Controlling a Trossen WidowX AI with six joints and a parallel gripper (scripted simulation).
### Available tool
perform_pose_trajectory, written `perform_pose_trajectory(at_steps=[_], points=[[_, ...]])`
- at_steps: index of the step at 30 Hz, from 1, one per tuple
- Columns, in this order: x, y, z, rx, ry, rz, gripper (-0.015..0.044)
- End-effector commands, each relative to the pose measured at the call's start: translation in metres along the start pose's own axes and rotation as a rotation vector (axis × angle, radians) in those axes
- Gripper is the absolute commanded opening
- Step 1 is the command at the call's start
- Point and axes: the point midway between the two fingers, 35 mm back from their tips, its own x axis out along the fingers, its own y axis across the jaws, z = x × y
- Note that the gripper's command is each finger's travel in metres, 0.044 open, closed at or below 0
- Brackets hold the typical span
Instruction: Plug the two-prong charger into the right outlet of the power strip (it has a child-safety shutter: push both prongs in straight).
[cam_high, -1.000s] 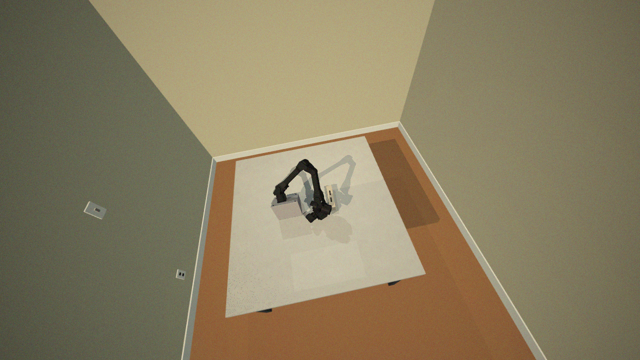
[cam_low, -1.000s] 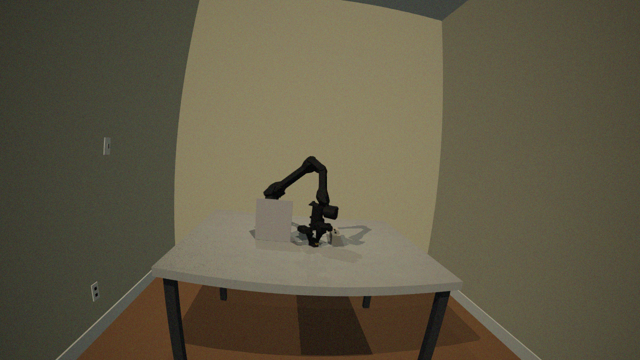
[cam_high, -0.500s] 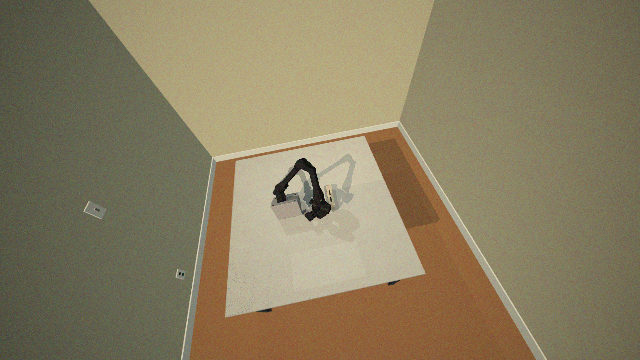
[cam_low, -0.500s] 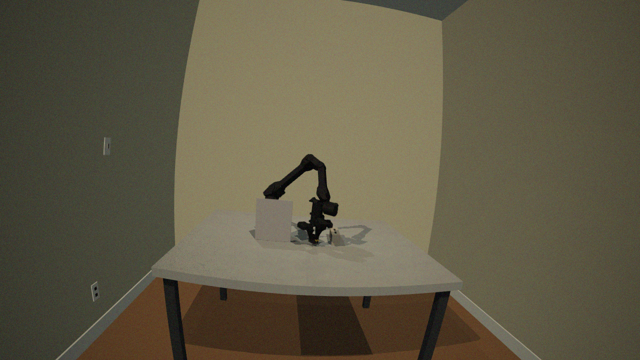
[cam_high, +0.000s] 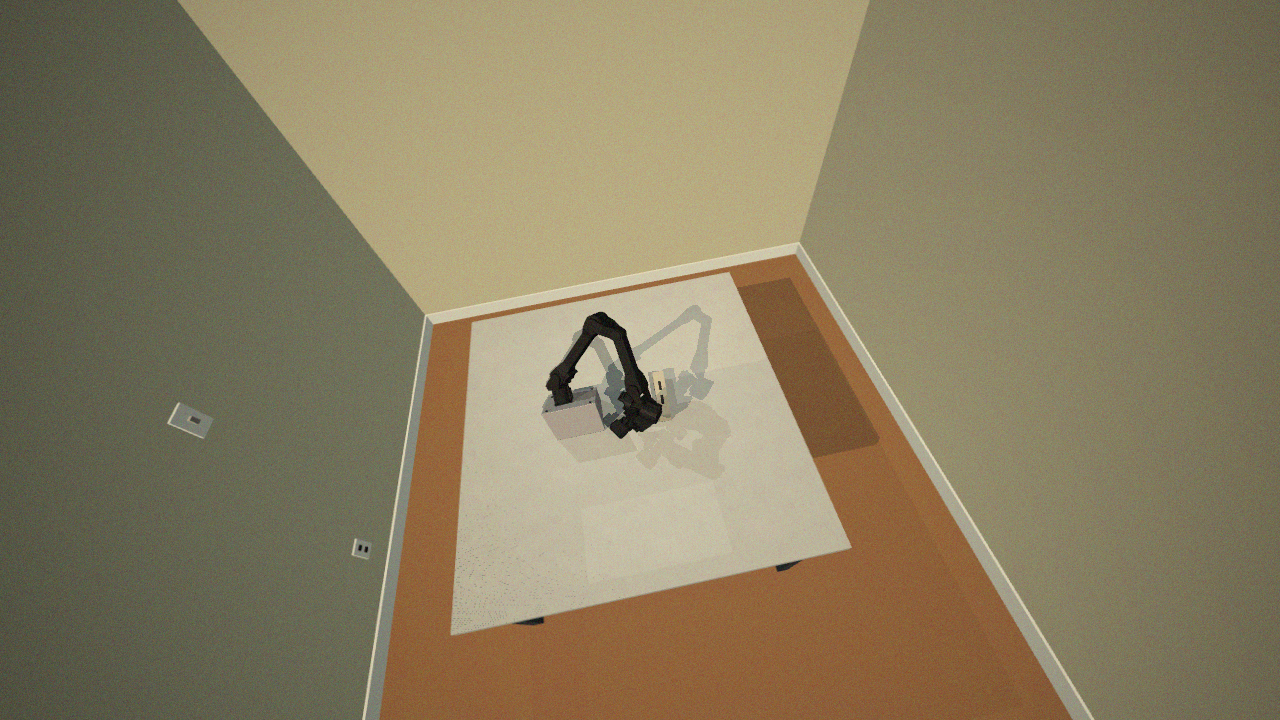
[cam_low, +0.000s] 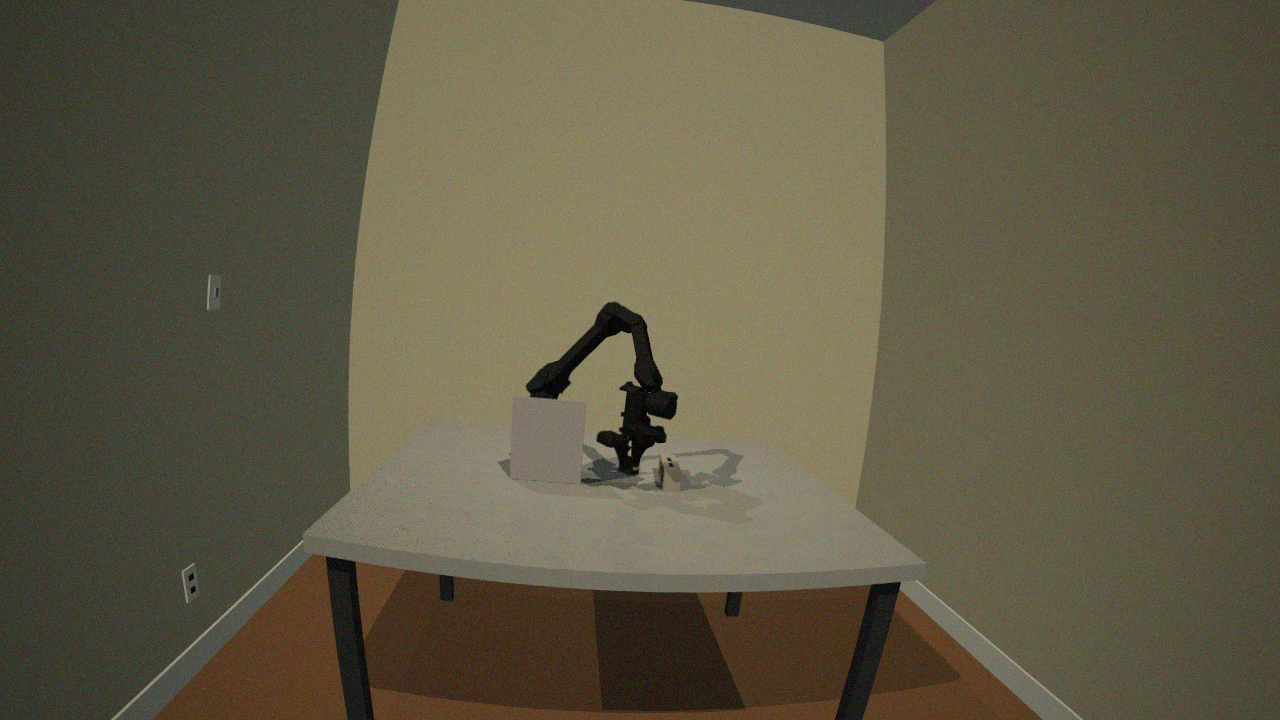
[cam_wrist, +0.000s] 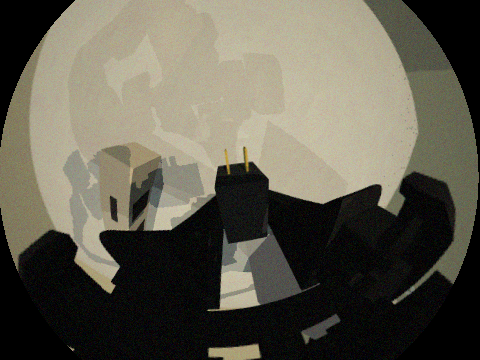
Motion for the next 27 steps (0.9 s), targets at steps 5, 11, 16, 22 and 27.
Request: perform_pose_trajectory(at_steps=[5, 11, 16, 22, 27], points=[[0.007, 0.011, -0.011, -0.146, -0.005, -0.016, 0.0000], [0.013, 0.018, -0.018, -0.253, -0.008, -0.025, 0.0000], [0.018, 0.024, -0.025, -0.342, -0.009, -0.032, 0.0000], [0.024, 0.031, -0.034, -0.450, -0.009, -0.039, 0.0000], [0.029, 0.036, -0.042, -0.540, -0.008, -0.044, 0.0000]])
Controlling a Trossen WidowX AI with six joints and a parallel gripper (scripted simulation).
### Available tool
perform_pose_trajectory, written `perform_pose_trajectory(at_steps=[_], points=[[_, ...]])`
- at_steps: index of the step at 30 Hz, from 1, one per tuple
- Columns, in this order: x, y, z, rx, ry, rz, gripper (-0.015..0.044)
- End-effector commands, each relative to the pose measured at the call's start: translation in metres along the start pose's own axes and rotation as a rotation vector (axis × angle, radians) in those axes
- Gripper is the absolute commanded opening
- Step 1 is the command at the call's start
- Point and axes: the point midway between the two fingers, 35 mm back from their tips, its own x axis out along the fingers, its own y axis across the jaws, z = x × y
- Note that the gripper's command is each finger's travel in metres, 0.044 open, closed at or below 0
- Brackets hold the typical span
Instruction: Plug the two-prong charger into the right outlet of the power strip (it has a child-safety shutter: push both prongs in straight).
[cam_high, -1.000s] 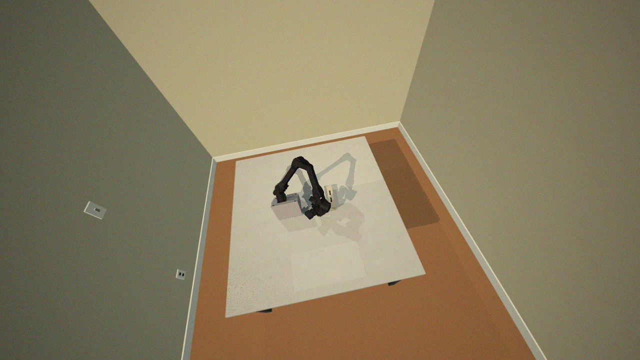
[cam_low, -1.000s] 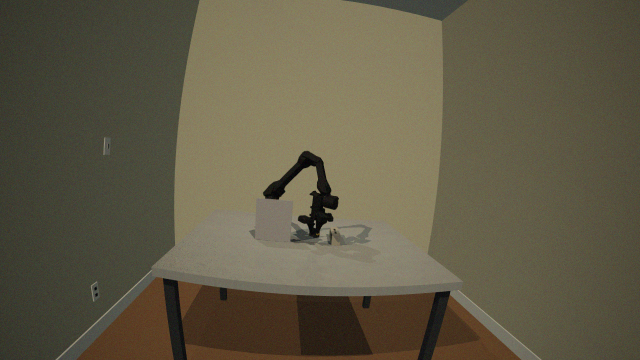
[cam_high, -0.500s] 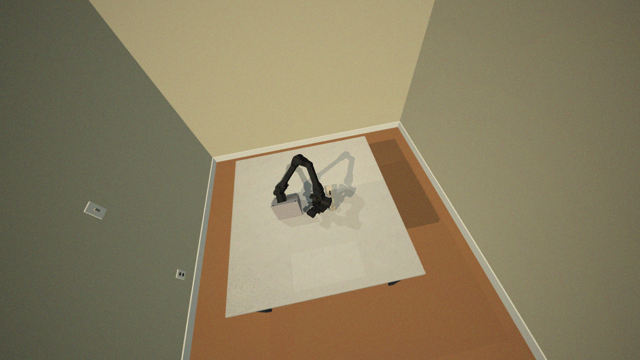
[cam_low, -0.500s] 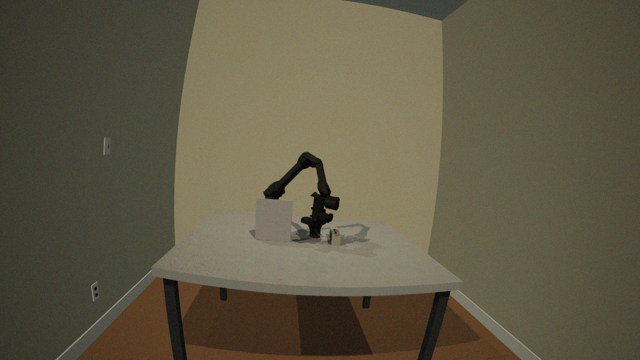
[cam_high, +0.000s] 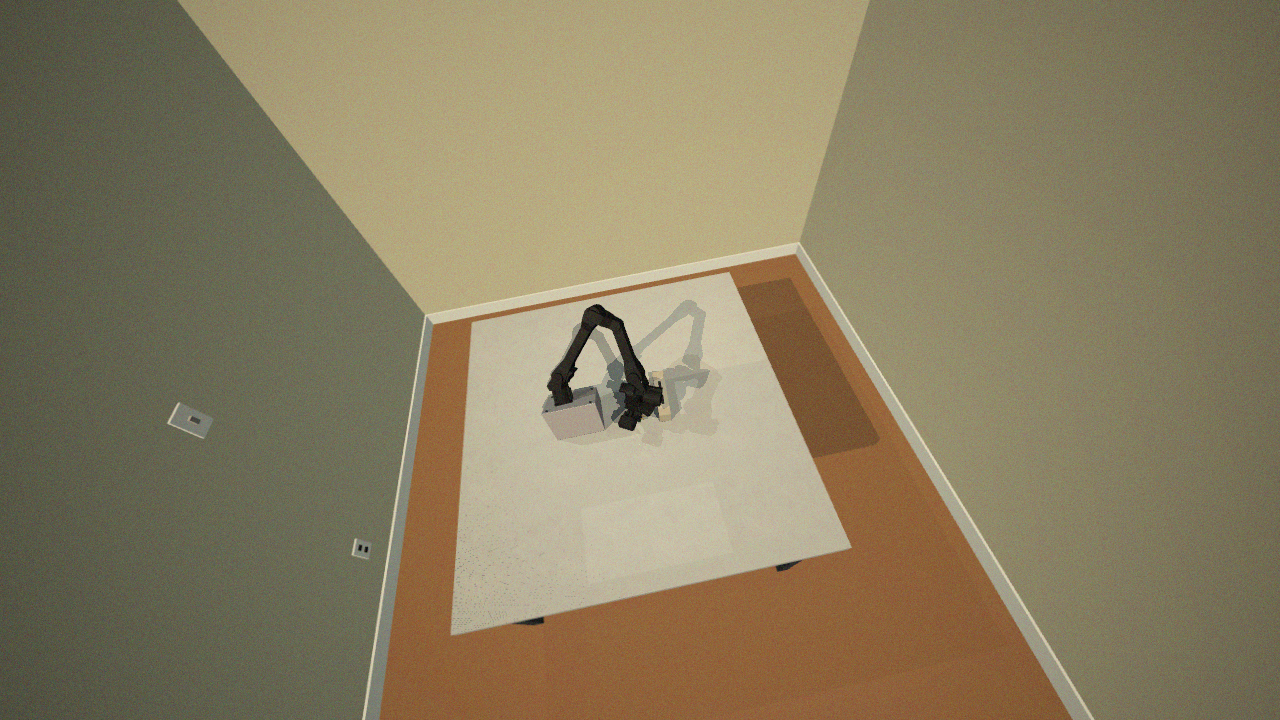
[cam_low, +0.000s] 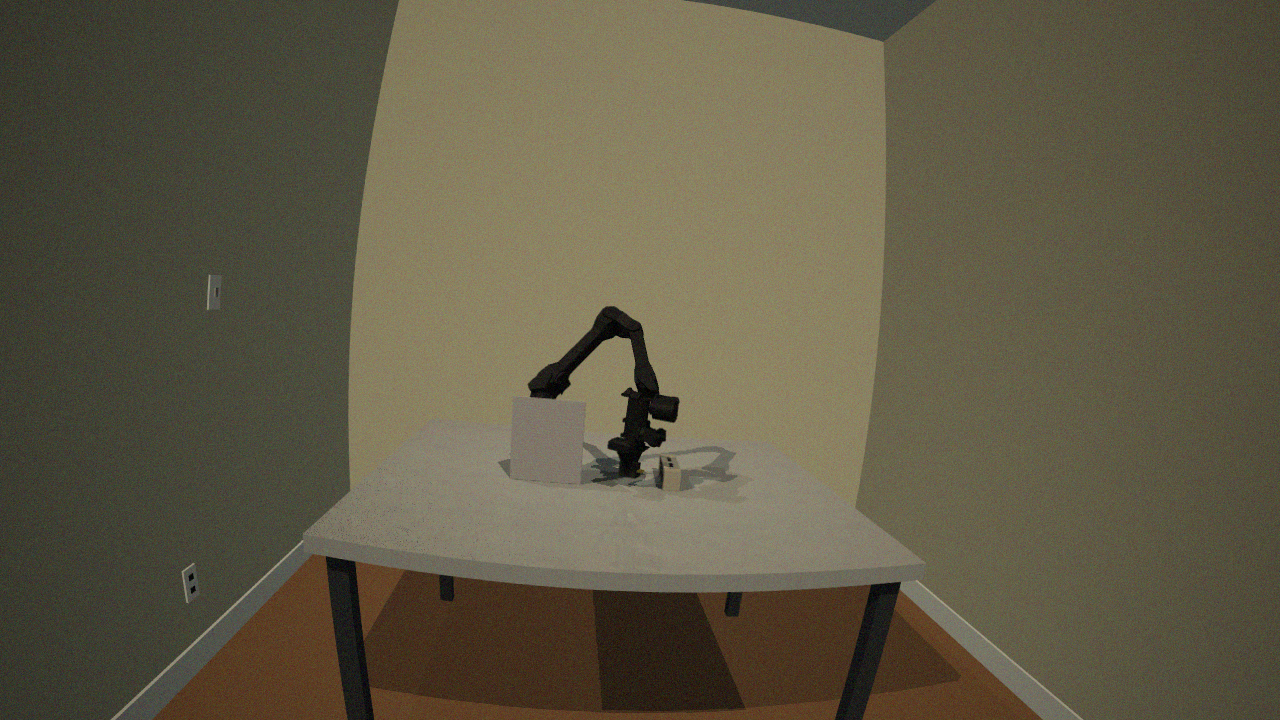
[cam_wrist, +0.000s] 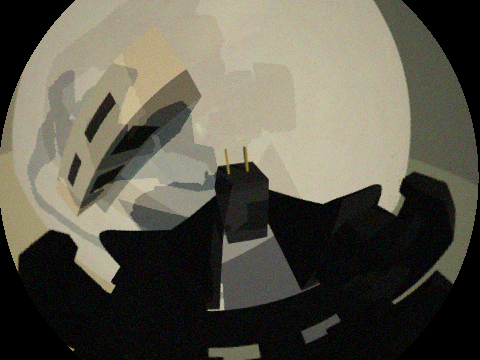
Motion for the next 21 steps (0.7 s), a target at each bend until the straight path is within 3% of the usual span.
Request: perform_pose_trajectory(at_steps=[1, 21], points=[[0.005, 0.008, -0.005, -0.087, 0.002, -0.001, 0.0000], [0.021, 0.037, -0.025, -0.413, 0.010, -0.008, 0.0000]])
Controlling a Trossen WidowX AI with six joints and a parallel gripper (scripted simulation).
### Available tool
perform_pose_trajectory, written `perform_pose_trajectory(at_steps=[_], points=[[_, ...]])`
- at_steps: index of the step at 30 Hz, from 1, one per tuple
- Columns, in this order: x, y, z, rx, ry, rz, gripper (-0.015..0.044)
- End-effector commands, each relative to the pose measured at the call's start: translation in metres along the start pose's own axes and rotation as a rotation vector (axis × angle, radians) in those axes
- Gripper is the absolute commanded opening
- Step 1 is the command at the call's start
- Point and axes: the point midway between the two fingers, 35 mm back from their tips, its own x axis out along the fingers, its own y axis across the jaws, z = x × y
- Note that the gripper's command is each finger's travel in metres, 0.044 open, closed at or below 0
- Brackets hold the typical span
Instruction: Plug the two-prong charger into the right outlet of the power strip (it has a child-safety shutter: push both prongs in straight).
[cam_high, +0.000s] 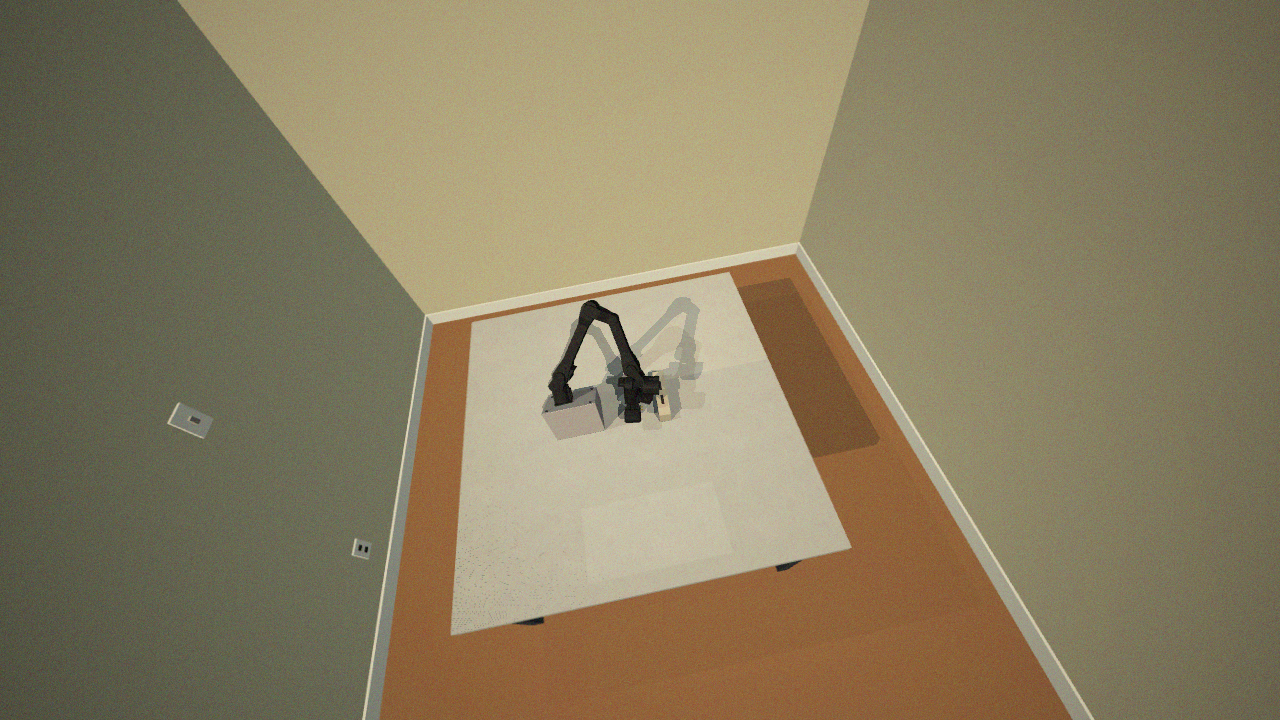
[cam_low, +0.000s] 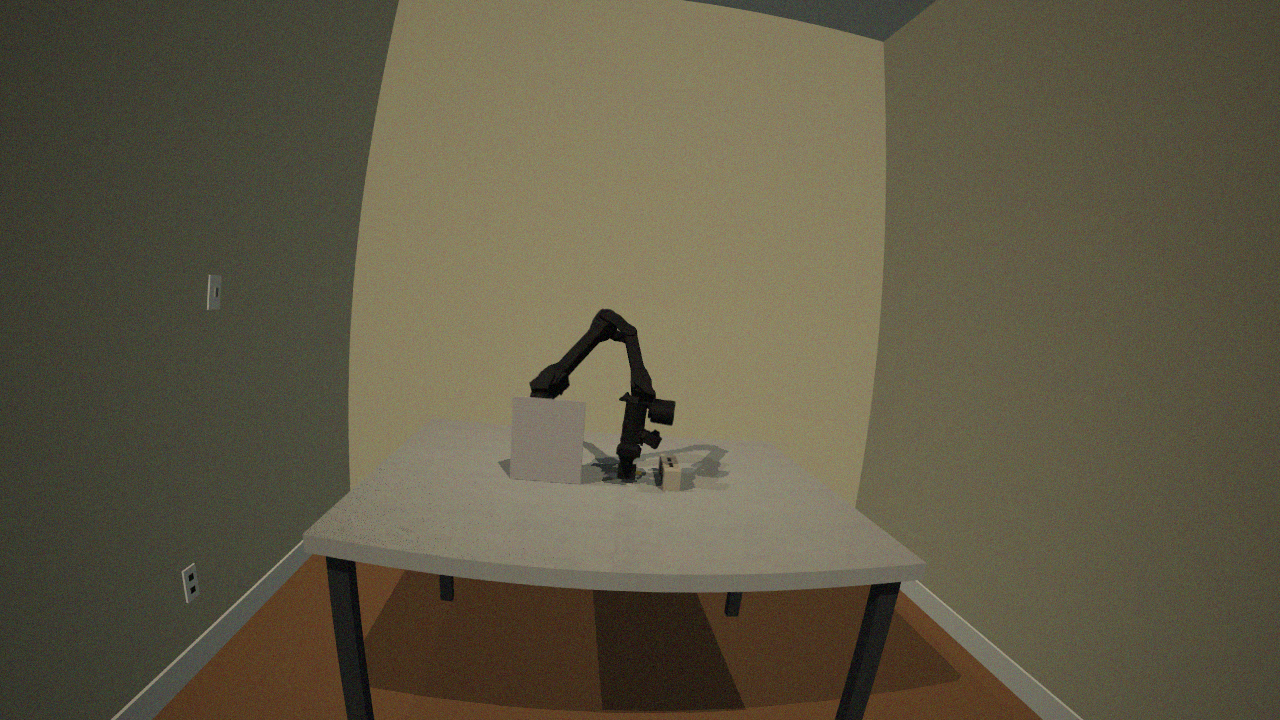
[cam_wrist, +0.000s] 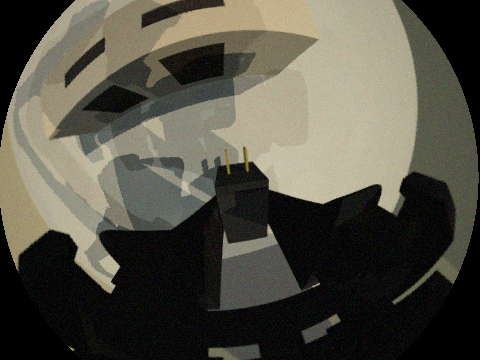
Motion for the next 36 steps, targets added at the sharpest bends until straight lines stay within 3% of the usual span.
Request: perform_pose_trajectory(at_steps=[1, 36], points=[[0.002, 0.004, -0.001, -0.042, 0.001, 0.003, 0.0000], [0.000, 0.013, 0.038, -0.079, 0.000, 0.003, 0.0000]])
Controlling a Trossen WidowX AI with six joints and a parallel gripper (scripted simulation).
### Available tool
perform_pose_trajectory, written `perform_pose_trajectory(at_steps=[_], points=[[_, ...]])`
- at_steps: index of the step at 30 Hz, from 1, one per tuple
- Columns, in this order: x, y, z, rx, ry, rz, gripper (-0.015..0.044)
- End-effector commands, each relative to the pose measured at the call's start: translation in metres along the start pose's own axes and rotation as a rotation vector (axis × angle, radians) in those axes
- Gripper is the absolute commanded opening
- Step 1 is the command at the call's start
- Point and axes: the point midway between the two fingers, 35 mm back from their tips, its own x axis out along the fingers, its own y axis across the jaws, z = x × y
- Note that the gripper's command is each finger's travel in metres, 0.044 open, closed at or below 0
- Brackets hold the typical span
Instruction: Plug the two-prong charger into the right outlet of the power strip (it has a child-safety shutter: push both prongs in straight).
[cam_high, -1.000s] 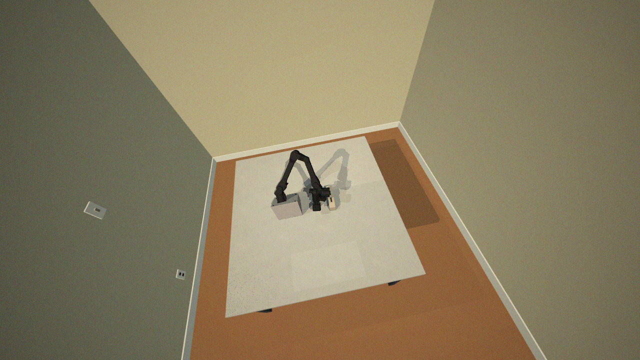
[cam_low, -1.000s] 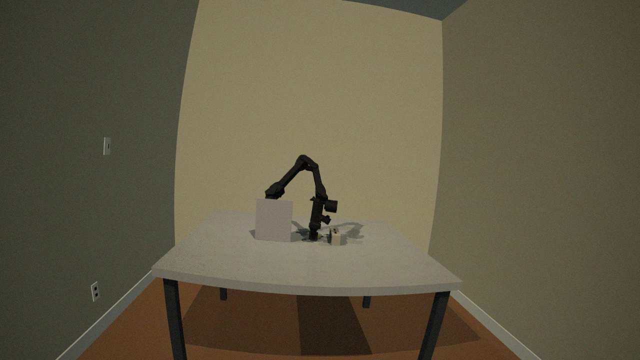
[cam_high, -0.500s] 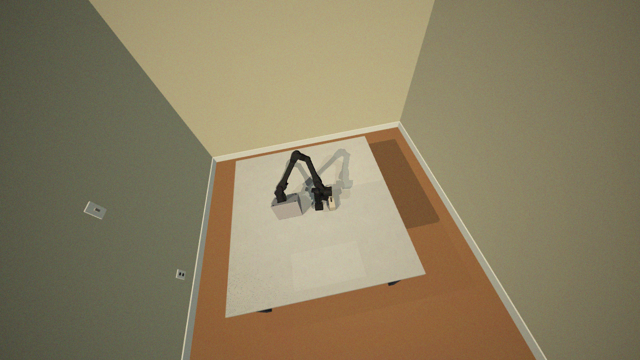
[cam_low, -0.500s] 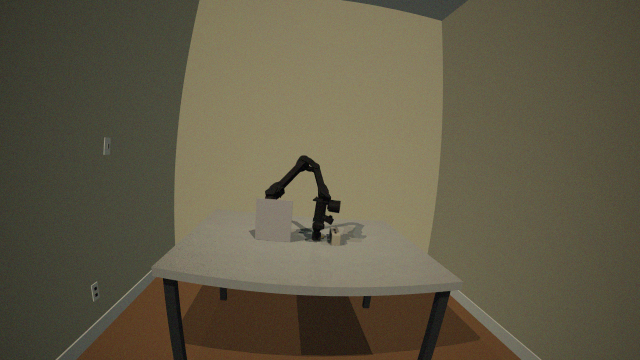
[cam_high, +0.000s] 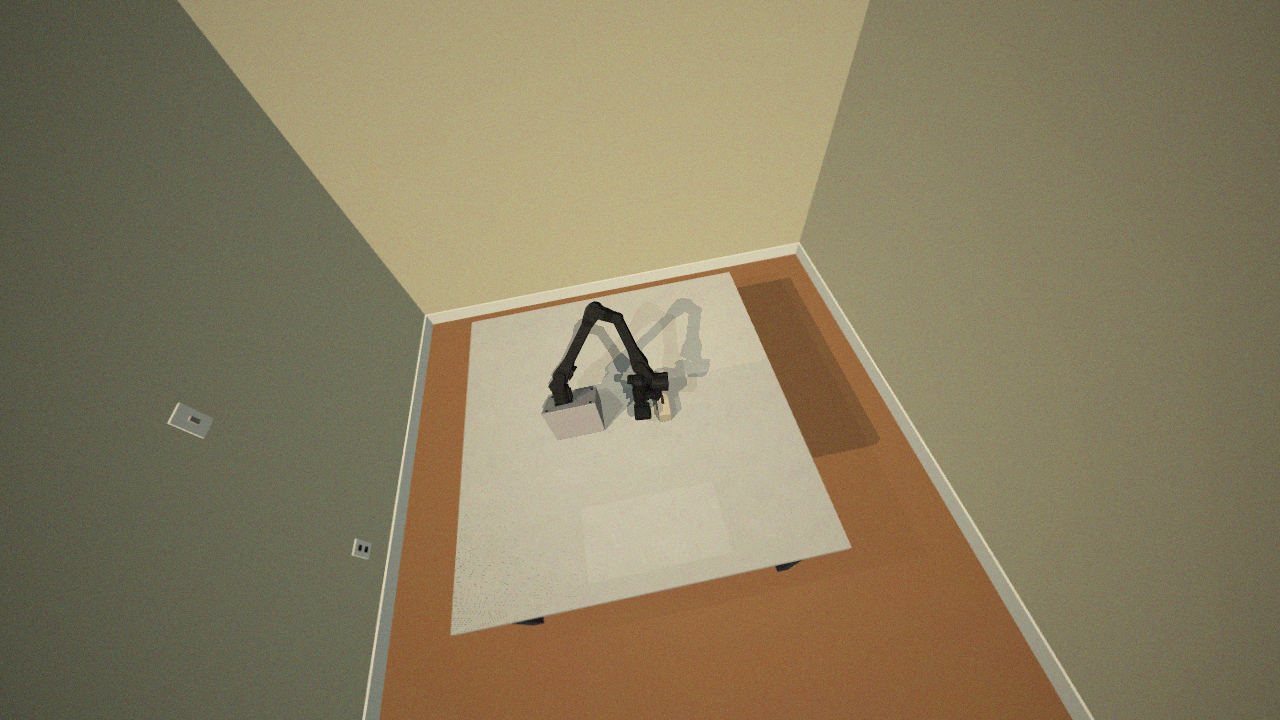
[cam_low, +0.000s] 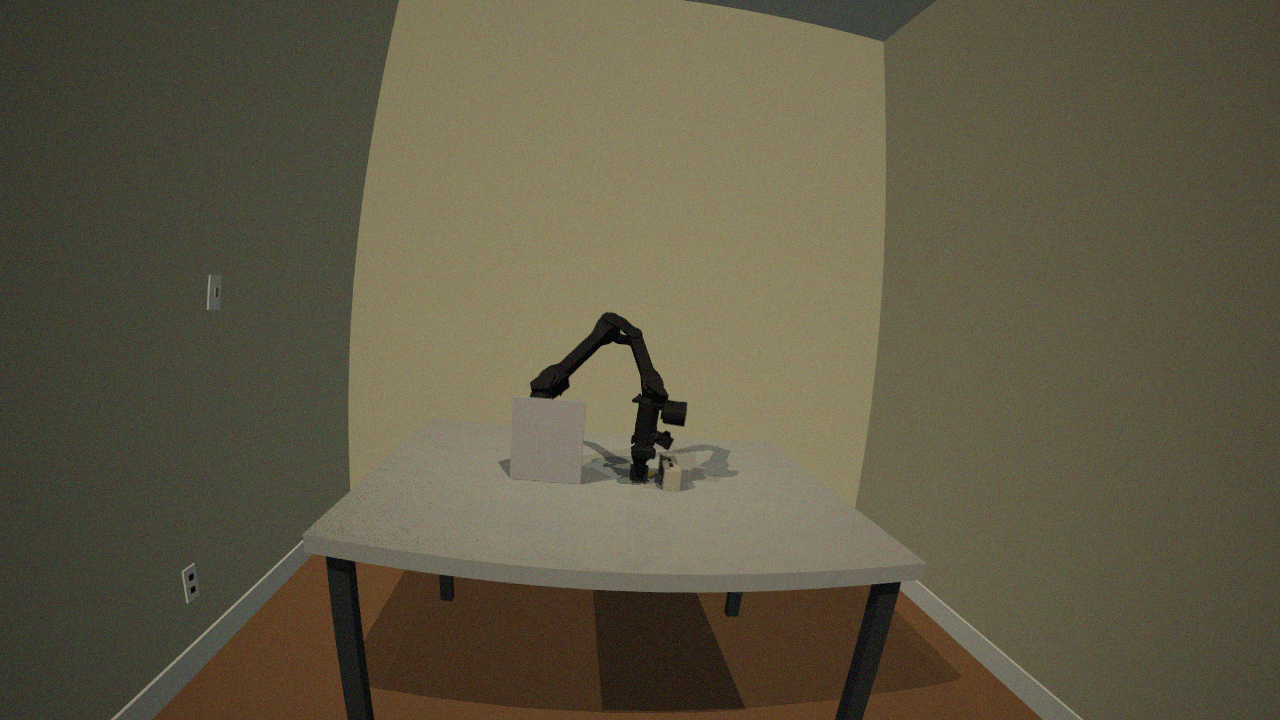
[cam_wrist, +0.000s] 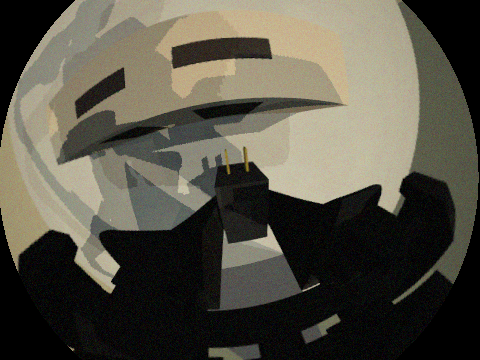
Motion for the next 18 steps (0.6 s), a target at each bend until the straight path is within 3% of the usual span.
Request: perform_pose_trajectory(at_steps=[1, 18], points=[[0.0001, 0.0012, 0.0055, -0.009, 0.001, 0.004, 0.0000], [-0.0002, 0.0019, 0.0137, -0.017, 0.001, 0.004, 0.0000]])
